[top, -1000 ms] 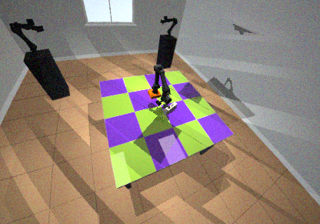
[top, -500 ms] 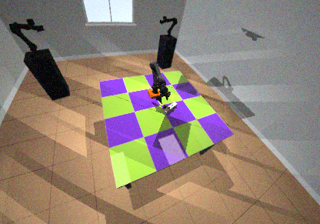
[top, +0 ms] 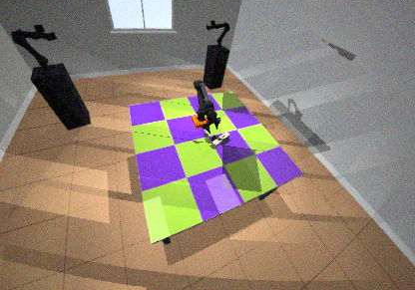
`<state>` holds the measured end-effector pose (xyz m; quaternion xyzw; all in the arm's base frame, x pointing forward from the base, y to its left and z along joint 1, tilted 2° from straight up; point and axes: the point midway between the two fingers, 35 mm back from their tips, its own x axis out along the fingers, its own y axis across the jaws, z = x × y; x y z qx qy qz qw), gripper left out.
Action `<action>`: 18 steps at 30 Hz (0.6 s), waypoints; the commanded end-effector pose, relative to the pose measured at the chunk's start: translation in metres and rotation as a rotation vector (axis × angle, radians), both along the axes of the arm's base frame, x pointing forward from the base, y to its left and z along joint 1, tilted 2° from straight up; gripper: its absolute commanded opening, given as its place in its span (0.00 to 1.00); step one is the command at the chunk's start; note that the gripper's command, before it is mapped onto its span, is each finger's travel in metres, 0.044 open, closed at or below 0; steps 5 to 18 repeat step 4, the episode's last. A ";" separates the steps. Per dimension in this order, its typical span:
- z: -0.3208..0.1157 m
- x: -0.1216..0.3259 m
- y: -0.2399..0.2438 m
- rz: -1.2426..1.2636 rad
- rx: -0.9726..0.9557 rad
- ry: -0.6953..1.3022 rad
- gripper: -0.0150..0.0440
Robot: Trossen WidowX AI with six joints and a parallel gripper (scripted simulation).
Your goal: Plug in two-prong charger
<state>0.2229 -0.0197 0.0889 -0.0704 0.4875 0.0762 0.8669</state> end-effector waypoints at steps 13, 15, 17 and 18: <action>0.000 0.000 0.001 0.005 0.002 -0.002 1.00; 0.000 0.000 0.001 0.005 0.002 -0.002 1.00; 0.000 0.000 0.001 0.005 0.002 -0.002 1.00; 0.000 0.000 0.001 0.005 0.002 -0.002 1.00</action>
